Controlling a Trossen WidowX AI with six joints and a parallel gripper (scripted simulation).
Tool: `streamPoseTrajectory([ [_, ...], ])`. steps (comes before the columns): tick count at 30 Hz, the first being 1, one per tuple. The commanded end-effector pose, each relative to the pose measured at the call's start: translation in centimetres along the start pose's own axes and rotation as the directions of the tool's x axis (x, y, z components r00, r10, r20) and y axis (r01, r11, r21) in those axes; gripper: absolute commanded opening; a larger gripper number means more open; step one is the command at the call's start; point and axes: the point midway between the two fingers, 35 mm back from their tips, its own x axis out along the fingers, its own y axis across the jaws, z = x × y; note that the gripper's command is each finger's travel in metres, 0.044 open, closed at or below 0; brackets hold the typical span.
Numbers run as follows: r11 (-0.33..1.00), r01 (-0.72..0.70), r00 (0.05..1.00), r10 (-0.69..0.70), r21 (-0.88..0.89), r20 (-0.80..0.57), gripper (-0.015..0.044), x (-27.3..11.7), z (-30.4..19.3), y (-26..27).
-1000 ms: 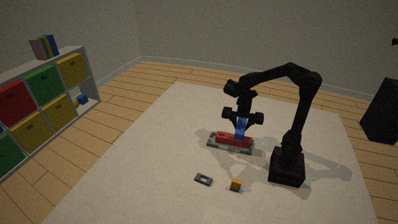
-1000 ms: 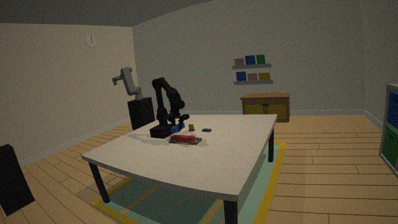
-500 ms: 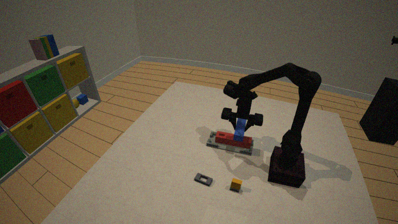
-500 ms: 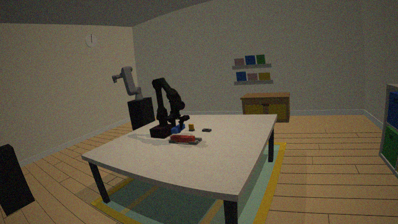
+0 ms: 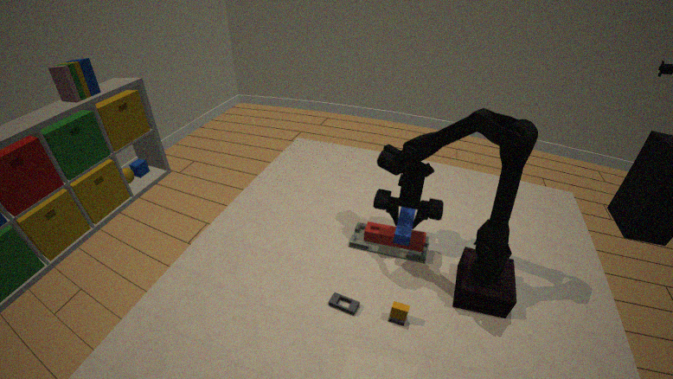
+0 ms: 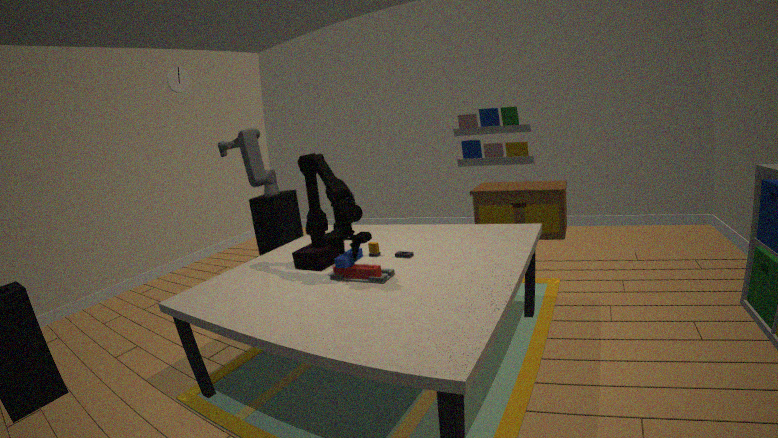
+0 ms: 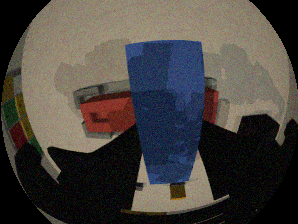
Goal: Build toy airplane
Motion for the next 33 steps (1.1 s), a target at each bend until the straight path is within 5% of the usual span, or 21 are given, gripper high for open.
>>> streamPoseTrajectory([
  [1, 1.000, 0.010, 1.000, -0.010, 0.001, -0.002, 0.0195, 0.80, -0.03, -0.17],
  [14, 1.000, 0.006, 1.000, -0.006, 0.001, -0.003, 0.0161, 0.65, -0.07, -0.13],
  [19, 1.000, 0.006, 1.000, -0.006, 0.001, -0.003, 0.0030, 0.65, -0.07, -0.13],
  [33, 1.000, 0.006, 1.000, -0.006, 0.001, -0.003, 0.0398, 0.65, -0.07, -0.13],
])
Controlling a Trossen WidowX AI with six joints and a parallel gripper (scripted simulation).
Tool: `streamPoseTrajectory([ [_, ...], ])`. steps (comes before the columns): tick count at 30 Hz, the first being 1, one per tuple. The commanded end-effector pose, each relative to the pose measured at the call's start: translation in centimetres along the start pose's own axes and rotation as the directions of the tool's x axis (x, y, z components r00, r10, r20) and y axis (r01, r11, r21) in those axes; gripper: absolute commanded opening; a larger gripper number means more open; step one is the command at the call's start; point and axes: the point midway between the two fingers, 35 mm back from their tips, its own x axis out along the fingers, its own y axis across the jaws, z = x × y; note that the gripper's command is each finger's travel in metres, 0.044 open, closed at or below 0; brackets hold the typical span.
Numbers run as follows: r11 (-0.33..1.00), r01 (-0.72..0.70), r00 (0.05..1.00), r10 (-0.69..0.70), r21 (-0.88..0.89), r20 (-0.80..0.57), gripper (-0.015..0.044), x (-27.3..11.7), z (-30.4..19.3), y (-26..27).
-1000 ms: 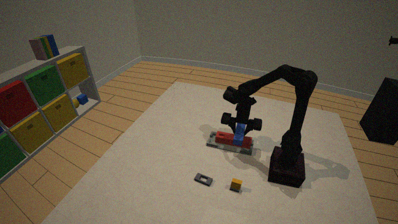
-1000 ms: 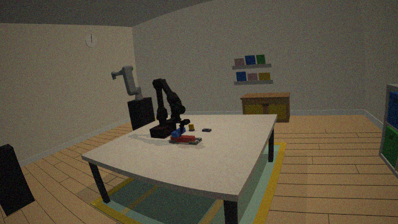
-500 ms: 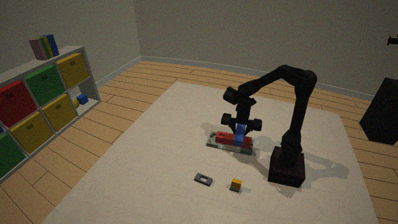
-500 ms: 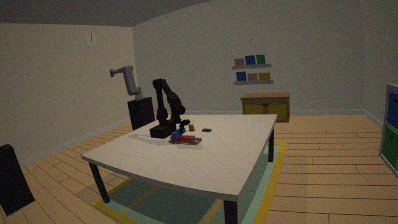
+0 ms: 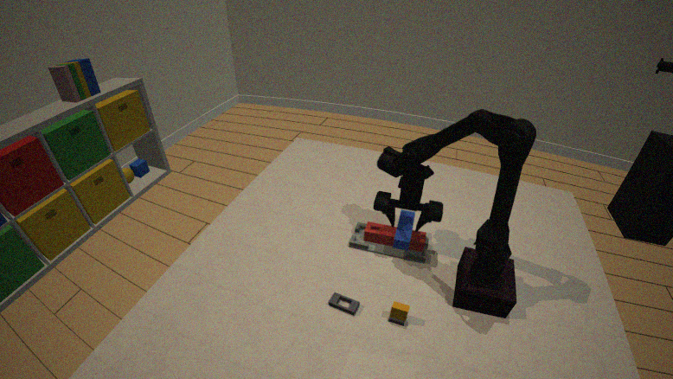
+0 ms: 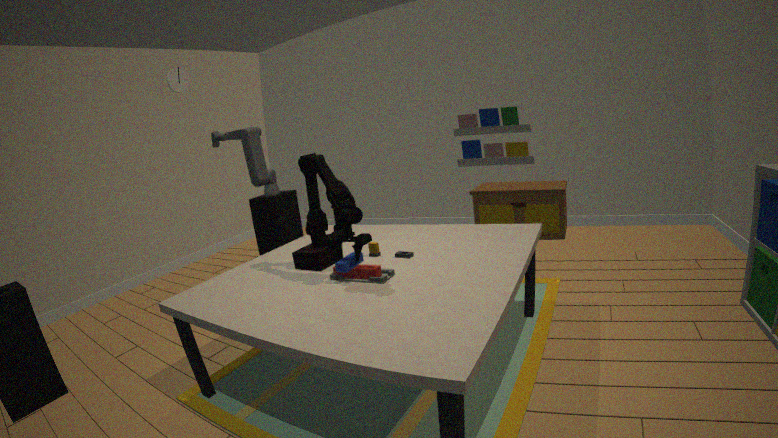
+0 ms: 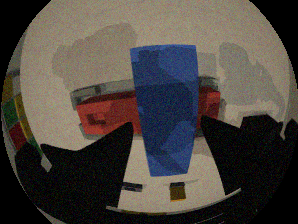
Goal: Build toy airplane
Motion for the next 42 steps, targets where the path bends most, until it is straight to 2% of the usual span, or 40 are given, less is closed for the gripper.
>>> streamPoseTrajectory([
  [1, 1.000, 0.000, 1.000, 0.000, 0.000, 0.001, 0.0424, 0.0, 0.0, 0.0],
  [2, 1.000, 0.000, 1.000, 0.000, 0.000, 0.001, 0.0440, 0.0, 0.0, 0.0],
  [10, 1.000, 0.000, 1.000, 0.000, 0.000, 0.001, 0.0440, -0.3, 0.0, 0.0],
  [16, 1.000, 0.003, 1.000, -0.003, 0.000, 0.002, 0.0440, -8.2, 0.0, 0.1],
  [23, 1.000, 0.003, 1.000, -0.003, 0.000, 0.002, 0.0440, -8.5, 0.3, 0.5],
  [25, 0.998, 0.003, 1.000, -0.003, -0.064, 0.002, 0.0440, -8.5, 0.3, 0.5],
  [27, 0.971, 0.004, 1.000, -0.003, -0.240, 0.002, 0.0440, -8.5, 0.3, 0.5],
  [31, 0.806, 0.004, 1.000, -0.003, -0.592, 0.002, 0.0440, -8.4, 0.3, 0.6],
  [35, 0.519, 0.003, 1.000, -0.003, -0.855, 0.002, 0.0440, -8.4, 0.3, 0.6],
  [39, 0.171, 0.003, 1.000, -0.003, -0.985, 0.002, 0.0440, -8.4, 0.3, 0.6],
  [42, 0.108, 0.003, 1.000, -0.003, -0.994, 0.002, 0.0440, -8.4, 0.3, 0.6],
])
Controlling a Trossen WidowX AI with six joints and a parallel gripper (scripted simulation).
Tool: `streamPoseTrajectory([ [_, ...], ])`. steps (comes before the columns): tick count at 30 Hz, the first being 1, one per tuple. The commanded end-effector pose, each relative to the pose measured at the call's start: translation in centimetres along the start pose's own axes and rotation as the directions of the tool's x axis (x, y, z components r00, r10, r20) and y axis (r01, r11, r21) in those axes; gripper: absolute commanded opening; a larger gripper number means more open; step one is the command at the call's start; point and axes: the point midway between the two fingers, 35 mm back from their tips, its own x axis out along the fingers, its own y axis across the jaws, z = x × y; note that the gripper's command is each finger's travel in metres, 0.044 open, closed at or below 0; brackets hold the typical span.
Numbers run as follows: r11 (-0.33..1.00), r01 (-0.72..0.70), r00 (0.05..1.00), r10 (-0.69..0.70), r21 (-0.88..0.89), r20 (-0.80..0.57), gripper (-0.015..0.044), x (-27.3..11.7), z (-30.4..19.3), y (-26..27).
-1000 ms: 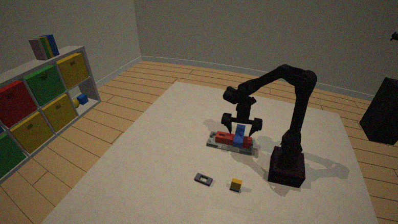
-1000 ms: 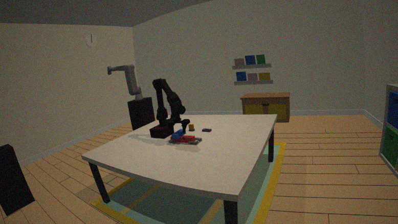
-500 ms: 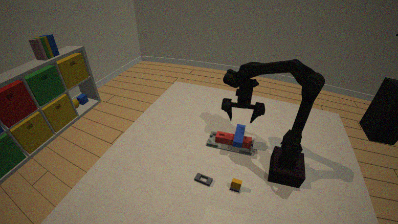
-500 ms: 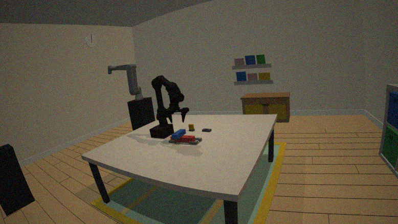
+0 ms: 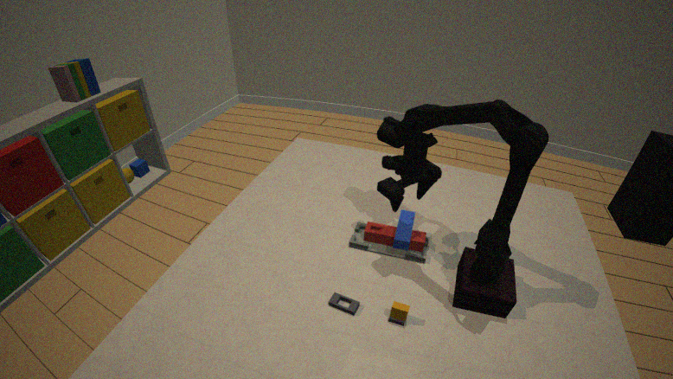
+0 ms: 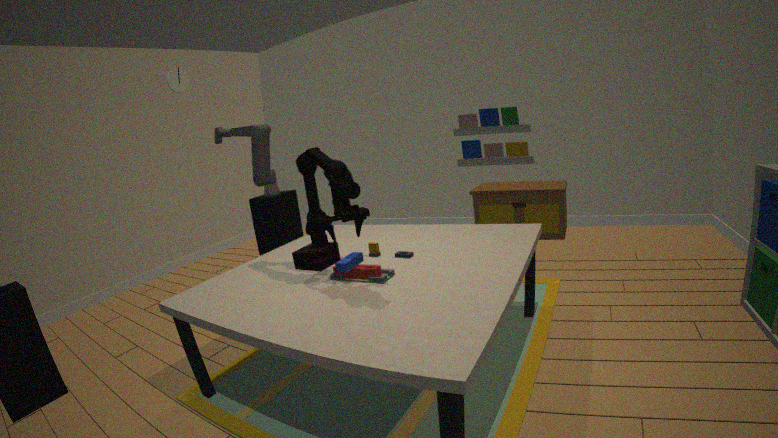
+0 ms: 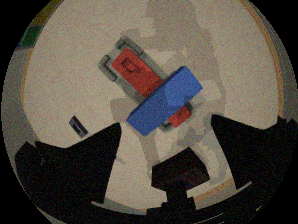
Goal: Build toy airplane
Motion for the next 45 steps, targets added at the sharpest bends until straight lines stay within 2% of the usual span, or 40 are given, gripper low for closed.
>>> streamPoseTrajectory([
  [1, 0.847, -0.001, 1.000, -0.004, -0.532, -0.008, 0.0440, 0.1, 0.0, 0.0],
  [15, 0.847, -0.001, 1.000, -0.004, -0.532, -0.008, 0.0440, 0.1, 0.0, 0.0],
  [18, 0.847, -0.003, 1.000, -0.001, -0.532, -0.007, 0.0440, 0.1, -0.7, 2.0],
  [25, 0.847, -0.014, 1.000, 0.012, -0.532, -0.008, 0.0440, -0.1, -5.6, 10.3],
  [32, 0.846, -0.024, 1.000, 0.018, -0.532, -0.017, 0.0440, -0.1, -12.8, 16.0],
  [38, 0.846, -0.028, 1.000, 0.016, -0.532, -0.027, 0.0440, 0.1, -19.1, 18.2],
  [43, 0.846, -0.028, 0.999, 0.016, -0.532, -0.028, 0.0440, 0.3, -19.3, 18.3],
  [45, 0.846, -0.028, 0.999, 0.016, -0.532, -0.028, 0.0440, 2.2, -19.3, 18.5],
])
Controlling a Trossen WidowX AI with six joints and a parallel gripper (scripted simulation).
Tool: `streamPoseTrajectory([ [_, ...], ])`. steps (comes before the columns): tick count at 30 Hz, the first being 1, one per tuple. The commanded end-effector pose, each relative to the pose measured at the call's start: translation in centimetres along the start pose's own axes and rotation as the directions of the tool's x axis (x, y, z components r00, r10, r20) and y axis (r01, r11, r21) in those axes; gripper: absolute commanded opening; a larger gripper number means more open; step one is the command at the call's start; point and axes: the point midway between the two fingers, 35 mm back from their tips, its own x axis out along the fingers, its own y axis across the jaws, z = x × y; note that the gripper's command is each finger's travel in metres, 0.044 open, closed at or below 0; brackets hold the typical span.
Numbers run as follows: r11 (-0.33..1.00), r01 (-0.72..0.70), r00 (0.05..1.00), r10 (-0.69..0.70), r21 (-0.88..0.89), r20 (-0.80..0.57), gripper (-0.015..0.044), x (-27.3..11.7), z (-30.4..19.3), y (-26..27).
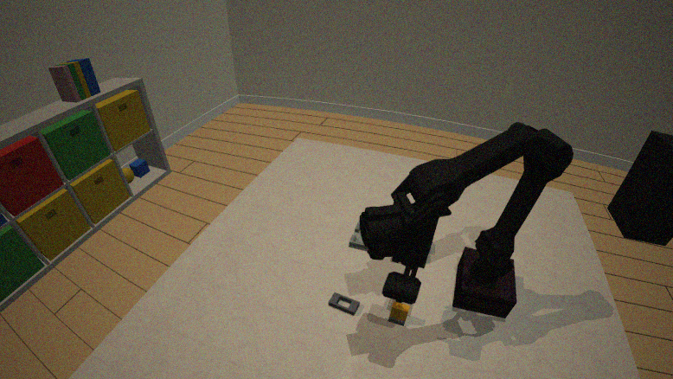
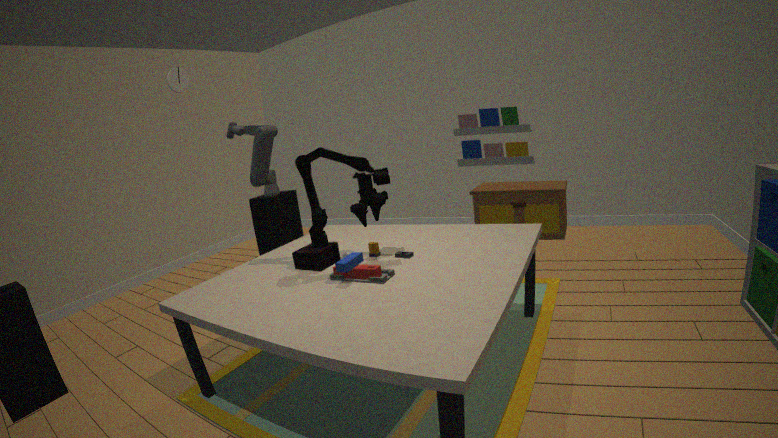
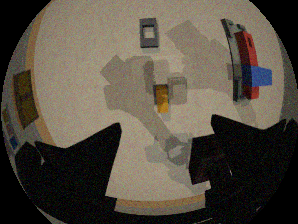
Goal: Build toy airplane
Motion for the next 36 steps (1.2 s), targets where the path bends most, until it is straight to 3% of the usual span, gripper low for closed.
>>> streamPoseTrajectory([
  [1, 1.000, 0.003, 1.000, -0.003, 0.010, -0.010, 0.0440, 3.2, -0.4, 0.2],
  [11, 1.000, 0.003, 1.000, -0.003, 0.010, -0.010, 0.0440, 6.7, -0.6, 0.1],
  [36, 1.000, 0.003, 1.000, -0.003, 0.010, -0.010, 0.0440, 10.0, -0.5, 0.1],
])
